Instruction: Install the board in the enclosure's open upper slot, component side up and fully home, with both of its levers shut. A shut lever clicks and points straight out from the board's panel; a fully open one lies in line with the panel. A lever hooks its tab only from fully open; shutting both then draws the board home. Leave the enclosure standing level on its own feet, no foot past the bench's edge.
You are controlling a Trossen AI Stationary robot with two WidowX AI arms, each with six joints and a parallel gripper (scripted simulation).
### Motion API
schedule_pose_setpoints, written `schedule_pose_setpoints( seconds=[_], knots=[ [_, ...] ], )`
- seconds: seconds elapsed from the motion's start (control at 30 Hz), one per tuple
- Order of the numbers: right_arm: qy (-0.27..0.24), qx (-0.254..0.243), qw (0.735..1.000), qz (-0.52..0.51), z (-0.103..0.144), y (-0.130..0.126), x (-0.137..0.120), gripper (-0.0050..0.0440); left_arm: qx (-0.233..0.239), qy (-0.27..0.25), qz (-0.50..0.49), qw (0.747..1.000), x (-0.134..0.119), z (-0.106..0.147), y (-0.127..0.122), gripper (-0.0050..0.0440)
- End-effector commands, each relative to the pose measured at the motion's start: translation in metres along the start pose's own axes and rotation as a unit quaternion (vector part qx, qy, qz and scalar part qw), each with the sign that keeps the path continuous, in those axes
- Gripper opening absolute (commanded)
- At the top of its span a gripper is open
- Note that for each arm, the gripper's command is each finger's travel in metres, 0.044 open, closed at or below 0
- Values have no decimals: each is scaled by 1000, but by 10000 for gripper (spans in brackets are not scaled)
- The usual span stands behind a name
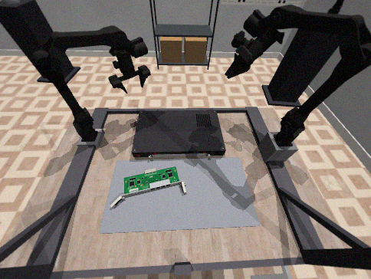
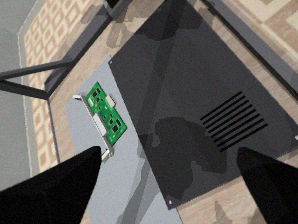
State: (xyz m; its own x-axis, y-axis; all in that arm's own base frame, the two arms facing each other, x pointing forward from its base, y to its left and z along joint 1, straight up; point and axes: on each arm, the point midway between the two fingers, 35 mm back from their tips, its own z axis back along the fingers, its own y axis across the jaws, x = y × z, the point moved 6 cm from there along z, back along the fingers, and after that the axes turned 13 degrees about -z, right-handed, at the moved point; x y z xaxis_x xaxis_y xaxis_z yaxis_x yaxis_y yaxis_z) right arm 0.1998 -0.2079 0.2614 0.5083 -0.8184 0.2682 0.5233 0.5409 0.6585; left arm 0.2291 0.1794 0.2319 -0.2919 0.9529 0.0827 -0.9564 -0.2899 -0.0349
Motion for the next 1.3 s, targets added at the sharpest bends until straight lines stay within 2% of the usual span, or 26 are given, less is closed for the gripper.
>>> schedule_pose_setpoints(
  seconds=[0.0, 0.57, 0.7, 0.8, 0.83, 1.03, 1.1, 1.27],
  knots=[
    [-9, 0, 1000, 10, 5, 5, 1, 400, -12, -5, 1, 1000, 0, 7, 0, 400],
    [-9, 0, 1000, 10, 5, 5, 1, 400, -12, -5, 1, 1000, 0, 7, 0, 400],
    [-7, -5, 1000, 20, -1, 7, -3, 400, -9, 8, -10, 1000, -8, 7, 5, 304],
    [-4, -12, 999, 48, -15, 13, -5, 400, 1, 39, -33, 999, -26, 5, 14, 232],
    [-3, -15, 998, 60, -21, 16, -7, 400, 5, 54, -44, 998, -36, 4, 17, 223],
    [-4, -31, 988, 149, -64, 37, -22, 400, 10, 170, -129, 977, -105, 1, 42, 223],
    [-4, -31, 988, 149, -64, 37, -22, 400, 10, 170, -129, 977, -105, 1, 42, 223],
    [-14, -34, 976, 216, -94, 56, -39, 400, -23, 256, -195, 947, -155, 1, 50, 223]
  ],
)
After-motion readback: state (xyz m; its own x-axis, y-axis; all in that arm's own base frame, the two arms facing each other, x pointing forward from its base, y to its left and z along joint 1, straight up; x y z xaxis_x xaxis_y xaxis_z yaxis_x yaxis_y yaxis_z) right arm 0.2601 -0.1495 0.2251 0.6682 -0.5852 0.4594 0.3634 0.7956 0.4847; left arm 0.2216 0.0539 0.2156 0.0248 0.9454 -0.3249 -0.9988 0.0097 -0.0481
